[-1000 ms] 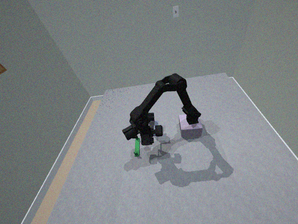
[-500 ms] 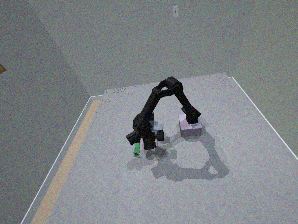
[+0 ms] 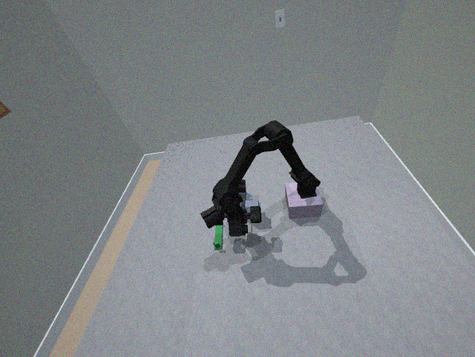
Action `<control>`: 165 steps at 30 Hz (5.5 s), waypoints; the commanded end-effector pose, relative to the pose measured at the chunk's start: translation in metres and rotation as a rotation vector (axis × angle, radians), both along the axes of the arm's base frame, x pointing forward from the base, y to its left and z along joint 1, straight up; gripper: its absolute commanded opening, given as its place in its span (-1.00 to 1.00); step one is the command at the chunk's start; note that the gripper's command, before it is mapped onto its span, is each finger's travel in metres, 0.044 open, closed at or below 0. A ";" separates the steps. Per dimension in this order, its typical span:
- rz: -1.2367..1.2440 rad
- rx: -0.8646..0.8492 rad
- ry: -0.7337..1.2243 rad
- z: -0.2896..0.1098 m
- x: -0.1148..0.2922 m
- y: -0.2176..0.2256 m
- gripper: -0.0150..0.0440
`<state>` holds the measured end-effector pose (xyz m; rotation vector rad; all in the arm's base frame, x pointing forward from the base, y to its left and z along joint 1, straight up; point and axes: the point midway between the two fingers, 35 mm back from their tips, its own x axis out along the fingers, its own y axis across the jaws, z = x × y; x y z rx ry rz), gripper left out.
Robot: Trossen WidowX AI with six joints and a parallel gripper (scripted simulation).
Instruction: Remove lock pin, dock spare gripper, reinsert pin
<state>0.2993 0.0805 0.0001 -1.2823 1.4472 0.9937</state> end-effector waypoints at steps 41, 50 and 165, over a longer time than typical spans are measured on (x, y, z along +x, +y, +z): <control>0.002 0.004 0.003 0.000 -0.001 -0.029 -0.49; 0.003 0.004 0.005 0.000 -0.002 -0.034 -0.49; 0.031 -0.022 0.068 0.074 -0.009 -0.003 1.00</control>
